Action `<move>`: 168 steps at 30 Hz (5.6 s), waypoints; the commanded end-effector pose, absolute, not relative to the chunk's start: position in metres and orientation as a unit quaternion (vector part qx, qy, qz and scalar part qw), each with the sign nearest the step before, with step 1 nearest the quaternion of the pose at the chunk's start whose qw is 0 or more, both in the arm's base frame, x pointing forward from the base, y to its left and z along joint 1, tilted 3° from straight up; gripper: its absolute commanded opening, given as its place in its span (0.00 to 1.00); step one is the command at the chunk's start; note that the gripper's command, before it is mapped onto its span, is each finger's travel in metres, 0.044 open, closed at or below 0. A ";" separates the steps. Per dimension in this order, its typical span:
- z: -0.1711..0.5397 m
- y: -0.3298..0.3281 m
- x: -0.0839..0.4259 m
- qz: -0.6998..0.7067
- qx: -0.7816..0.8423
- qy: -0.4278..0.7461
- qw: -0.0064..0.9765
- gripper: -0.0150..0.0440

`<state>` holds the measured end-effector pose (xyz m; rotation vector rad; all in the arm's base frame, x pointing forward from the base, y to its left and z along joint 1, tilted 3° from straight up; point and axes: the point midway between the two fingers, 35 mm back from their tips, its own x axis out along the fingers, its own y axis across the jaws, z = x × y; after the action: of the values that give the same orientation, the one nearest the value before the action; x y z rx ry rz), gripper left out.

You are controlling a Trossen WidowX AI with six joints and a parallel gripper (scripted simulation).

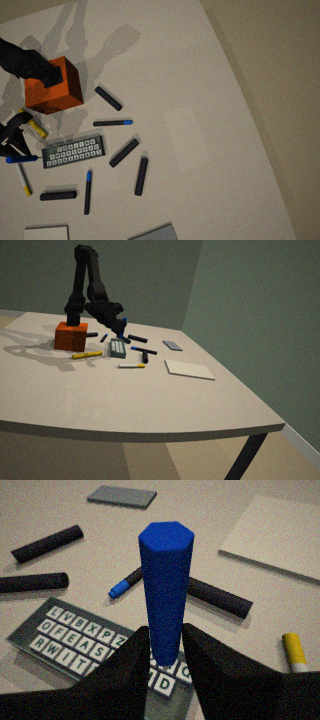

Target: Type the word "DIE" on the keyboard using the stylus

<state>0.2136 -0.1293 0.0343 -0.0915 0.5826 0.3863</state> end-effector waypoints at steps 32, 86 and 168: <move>0.000 -0.125 0.211 0.193 -0.055 0.275 0.940 0.39; -0.012 -0.126 0.211 0.193 -0.055 0.275 0.940 0.39; -0.004 -0.023 0.213 0.433 -0.113 0.250 0.859 0.39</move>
<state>0.2139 -0.0233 -0.0031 -0.2355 0.5297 0.9062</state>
